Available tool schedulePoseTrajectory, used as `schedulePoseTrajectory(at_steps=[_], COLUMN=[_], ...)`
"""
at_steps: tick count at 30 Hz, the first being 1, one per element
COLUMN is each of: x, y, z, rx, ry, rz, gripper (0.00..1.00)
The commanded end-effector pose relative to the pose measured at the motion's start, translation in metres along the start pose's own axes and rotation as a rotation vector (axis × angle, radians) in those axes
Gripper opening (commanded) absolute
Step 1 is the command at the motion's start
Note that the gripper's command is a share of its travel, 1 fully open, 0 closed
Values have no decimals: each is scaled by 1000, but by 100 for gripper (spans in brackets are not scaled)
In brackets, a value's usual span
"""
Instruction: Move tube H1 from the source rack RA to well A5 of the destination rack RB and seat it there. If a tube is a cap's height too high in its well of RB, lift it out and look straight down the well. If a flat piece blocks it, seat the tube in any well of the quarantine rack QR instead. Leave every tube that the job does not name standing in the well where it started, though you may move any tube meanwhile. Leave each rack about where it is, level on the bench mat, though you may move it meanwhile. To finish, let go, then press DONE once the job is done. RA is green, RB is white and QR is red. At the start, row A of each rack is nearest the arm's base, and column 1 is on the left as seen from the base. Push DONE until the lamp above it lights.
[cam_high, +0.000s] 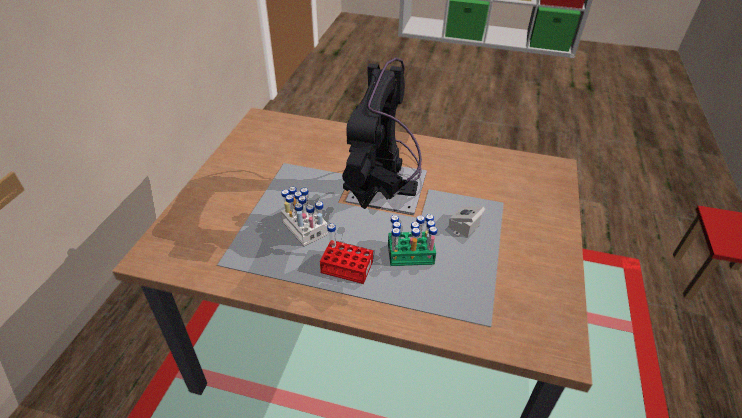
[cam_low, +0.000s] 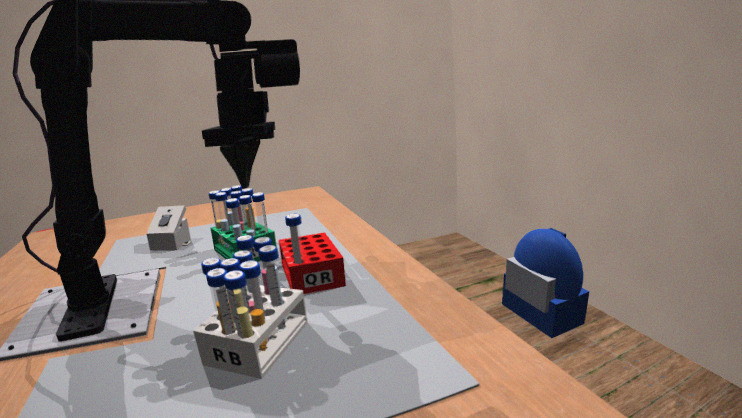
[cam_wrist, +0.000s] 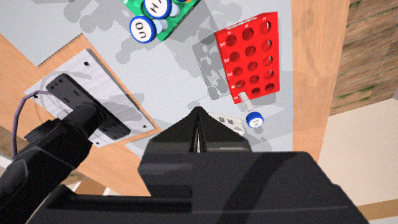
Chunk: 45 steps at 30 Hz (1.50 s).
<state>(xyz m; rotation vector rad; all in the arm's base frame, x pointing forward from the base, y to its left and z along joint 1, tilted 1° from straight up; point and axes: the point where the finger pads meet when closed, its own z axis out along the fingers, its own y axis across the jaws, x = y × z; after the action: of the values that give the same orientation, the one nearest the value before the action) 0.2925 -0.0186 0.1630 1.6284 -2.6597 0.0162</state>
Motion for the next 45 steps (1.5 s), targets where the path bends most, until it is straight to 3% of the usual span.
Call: schedulePoseTrajectory(at_steps=[1,9,12,13,45], x=[-17,-47,-47,-40,-41], y=[4,11,11,9,9], z=[-9,-4,-4,-14,-14], rx=[40,27,28,60,60], ry=[-31,-24,-24,-40,-40], rz=[11,11,11,30,26], gripper=[0,0,0,0,0])
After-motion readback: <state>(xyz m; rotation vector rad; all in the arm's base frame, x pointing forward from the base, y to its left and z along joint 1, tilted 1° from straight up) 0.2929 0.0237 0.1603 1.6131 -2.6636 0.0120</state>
